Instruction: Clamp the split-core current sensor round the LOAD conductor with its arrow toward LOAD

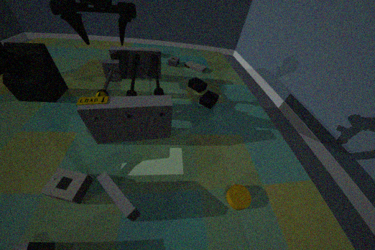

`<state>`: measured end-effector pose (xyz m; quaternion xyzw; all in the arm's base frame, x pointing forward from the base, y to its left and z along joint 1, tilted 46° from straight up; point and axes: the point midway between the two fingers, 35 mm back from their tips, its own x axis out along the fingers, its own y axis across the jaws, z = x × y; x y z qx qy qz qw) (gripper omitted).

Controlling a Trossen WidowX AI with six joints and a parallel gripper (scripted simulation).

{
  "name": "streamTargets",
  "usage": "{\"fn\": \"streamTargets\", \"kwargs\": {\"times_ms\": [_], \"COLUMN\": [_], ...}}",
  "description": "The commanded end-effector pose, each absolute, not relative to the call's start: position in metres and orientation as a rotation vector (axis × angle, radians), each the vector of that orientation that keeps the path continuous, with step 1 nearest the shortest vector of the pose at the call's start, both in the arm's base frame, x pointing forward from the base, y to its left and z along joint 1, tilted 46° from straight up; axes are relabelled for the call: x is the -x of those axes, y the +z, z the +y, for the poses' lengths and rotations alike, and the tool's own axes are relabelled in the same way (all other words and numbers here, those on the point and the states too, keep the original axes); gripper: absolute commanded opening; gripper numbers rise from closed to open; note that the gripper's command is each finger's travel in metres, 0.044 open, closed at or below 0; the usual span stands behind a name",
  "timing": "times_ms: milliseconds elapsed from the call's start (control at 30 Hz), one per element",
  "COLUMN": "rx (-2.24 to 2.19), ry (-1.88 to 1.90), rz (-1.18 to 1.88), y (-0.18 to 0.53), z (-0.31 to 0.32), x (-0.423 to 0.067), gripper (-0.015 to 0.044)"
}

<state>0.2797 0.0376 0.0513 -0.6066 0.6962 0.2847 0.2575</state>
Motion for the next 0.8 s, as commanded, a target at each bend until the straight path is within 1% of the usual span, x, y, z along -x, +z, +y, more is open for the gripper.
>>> {"fn": "streamTargets", "kwargs": {"times_ms": [0,167,467,767], "rx": [1.637,1.603,1.358,1.135], "ry": [0.771,0.735,0.518,0.313], "rz": [1.887,1.845,1.576,1.289], "y": [0.052,0.059,0.095,0.107], "z": [0.038,0.033,0.005,-0.016], "x": [-0.279,-0.275,-0.244,-0.211], "gripper": [0.0440,0.0440,0.0440,0.0440]}}
